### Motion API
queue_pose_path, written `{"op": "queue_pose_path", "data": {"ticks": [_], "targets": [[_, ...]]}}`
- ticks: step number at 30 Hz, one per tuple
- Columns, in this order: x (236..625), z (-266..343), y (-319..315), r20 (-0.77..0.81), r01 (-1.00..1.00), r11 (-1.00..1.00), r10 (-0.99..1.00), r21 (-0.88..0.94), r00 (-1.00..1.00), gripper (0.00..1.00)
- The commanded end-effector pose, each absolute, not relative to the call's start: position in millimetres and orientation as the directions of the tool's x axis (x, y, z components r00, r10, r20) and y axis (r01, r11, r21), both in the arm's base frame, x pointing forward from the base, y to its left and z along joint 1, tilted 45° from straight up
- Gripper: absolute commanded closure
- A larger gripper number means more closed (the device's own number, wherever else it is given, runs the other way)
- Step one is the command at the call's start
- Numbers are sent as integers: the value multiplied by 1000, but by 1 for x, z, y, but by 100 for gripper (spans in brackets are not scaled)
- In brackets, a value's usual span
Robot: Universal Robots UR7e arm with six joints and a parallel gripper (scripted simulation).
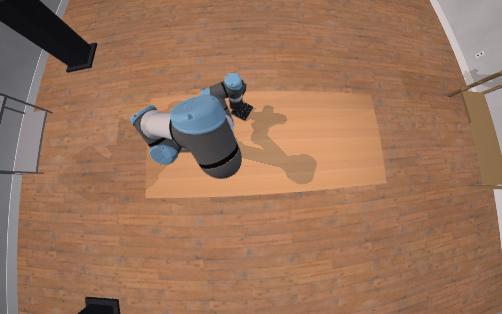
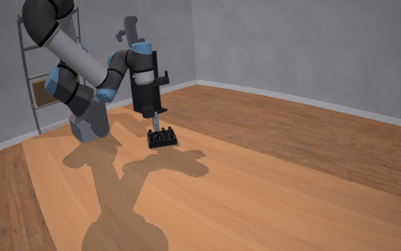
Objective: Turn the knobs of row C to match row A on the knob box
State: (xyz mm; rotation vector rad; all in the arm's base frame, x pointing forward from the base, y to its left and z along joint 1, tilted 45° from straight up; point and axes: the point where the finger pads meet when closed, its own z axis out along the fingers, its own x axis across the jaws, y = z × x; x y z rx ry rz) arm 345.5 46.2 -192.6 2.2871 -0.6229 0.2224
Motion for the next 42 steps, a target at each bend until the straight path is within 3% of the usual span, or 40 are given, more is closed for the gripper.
{"op": "queue_pose_path", "data": {"ticks": [1,42], "targets": [[344,-193,45,333,-496,-605,-369,622,868,54],[343,-201,36,332,-496,-604,-369,624,868,54]]}}
